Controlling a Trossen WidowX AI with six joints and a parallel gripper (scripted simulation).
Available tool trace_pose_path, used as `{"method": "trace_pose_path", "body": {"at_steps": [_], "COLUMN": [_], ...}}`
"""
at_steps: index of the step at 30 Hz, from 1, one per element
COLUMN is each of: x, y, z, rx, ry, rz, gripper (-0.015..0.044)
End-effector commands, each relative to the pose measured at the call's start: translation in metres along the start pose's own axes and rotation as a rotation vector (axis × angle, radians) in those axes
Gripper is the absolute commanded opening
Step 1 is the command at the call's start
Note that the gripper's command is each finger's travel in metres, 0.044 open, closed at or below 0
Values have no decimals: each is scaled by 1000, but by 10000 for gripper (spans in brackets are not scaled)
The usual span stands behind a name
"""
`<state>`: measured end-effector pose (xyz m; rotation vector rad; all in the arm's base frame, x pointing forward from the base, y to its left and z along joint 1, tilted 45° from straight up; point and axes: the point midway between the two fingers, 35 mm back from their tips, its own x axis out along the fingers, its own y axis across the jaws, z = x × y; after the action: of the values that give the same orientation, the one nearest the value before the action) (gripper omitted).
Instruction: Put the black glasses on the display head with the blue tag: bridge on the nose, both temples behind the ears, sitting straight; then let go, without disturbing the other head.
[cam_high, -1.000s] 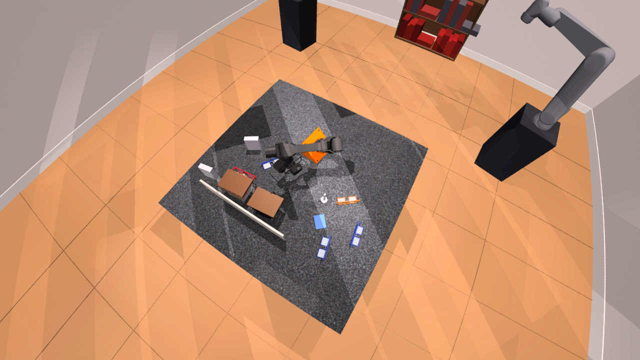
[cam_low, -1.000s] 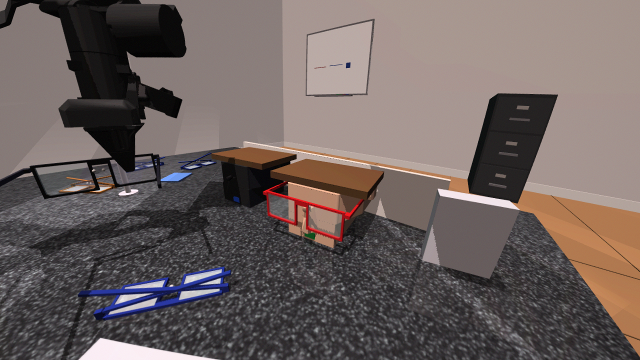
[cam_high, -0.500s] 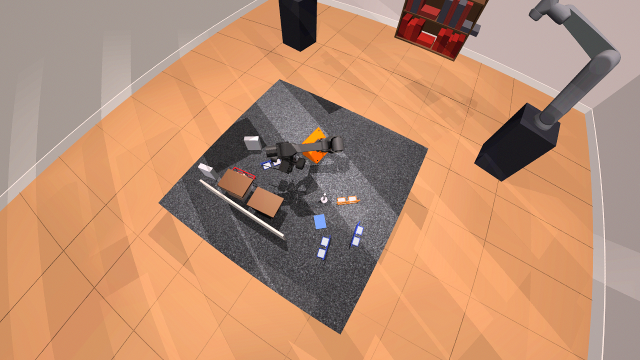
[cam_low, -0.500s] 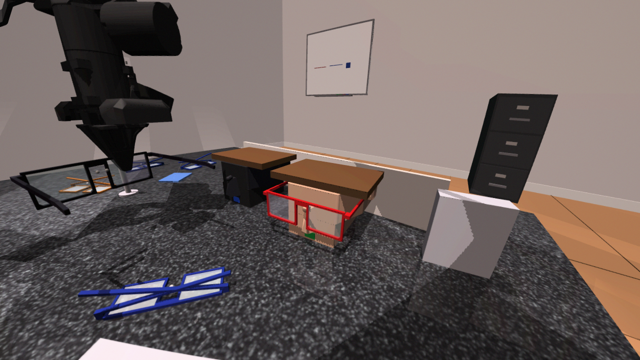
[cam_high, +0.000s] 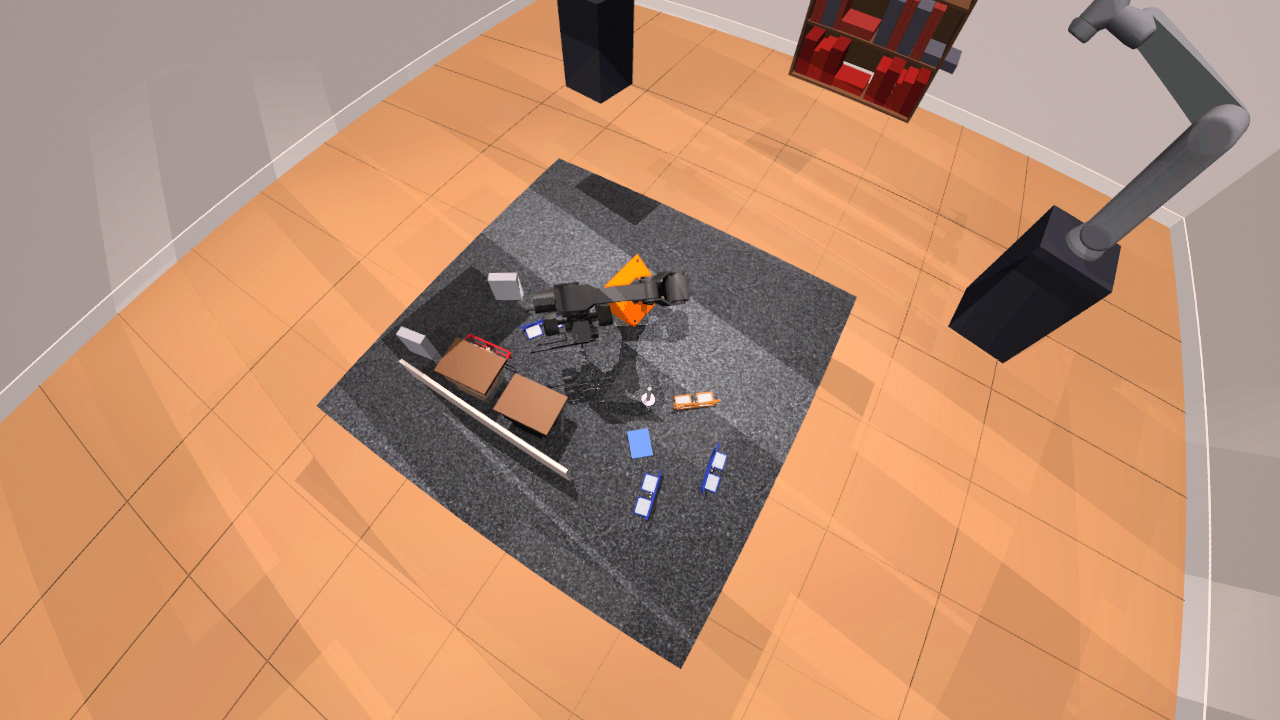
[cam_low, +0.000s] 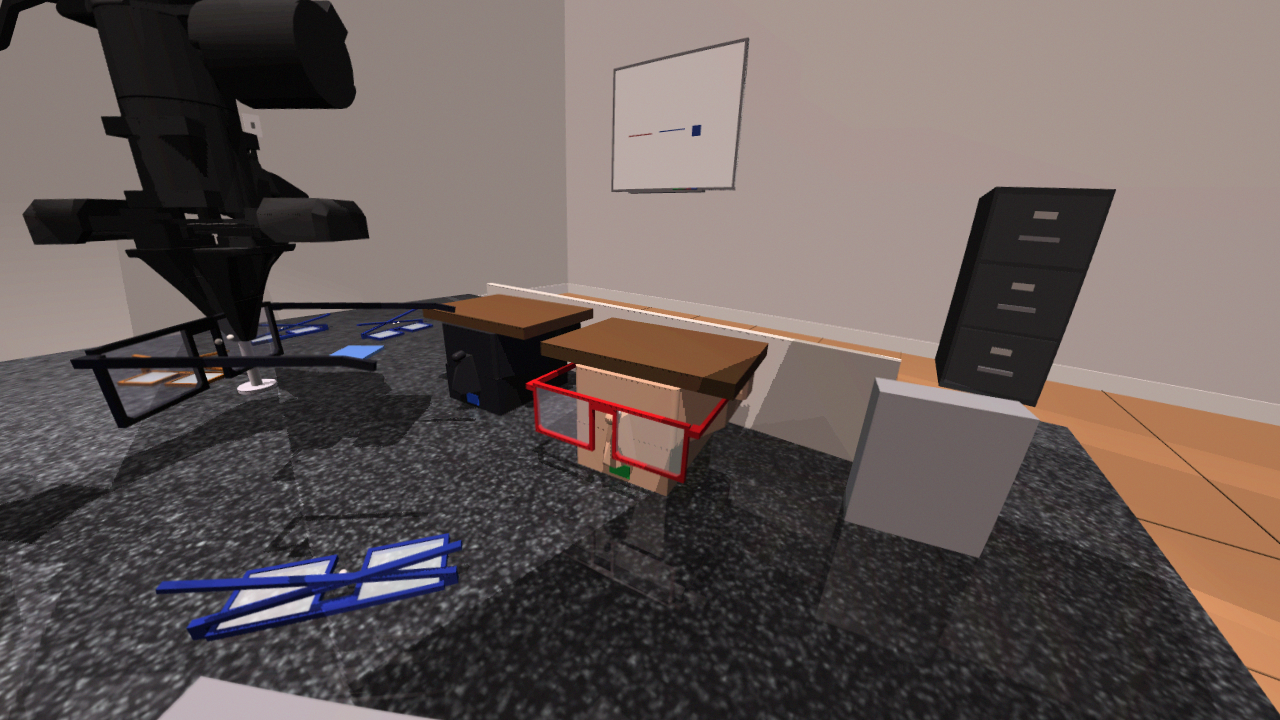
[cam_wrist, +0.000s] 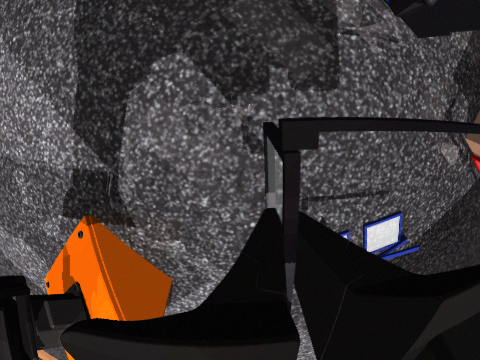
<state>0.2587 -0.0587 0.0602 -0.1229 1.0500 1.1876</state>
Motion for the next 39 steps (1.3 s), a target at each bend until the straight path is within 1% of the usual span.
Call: {"method": "trace_pose_path", "body": {"at_steps": [1, 6, 11, 25, 39], "x": [0, -1, 0, 9, 24], "y": [2, 4, 3, 2, 6], "z": [-1, -2, -1, 1, -4], "rx": [-148, -318, -404, -886, -916], "ry": [4, 4, 4, -6, -8], "rz": [3, 4, 4, -6, -7], "gripper": [0, 0, 0, 0, 0]}}
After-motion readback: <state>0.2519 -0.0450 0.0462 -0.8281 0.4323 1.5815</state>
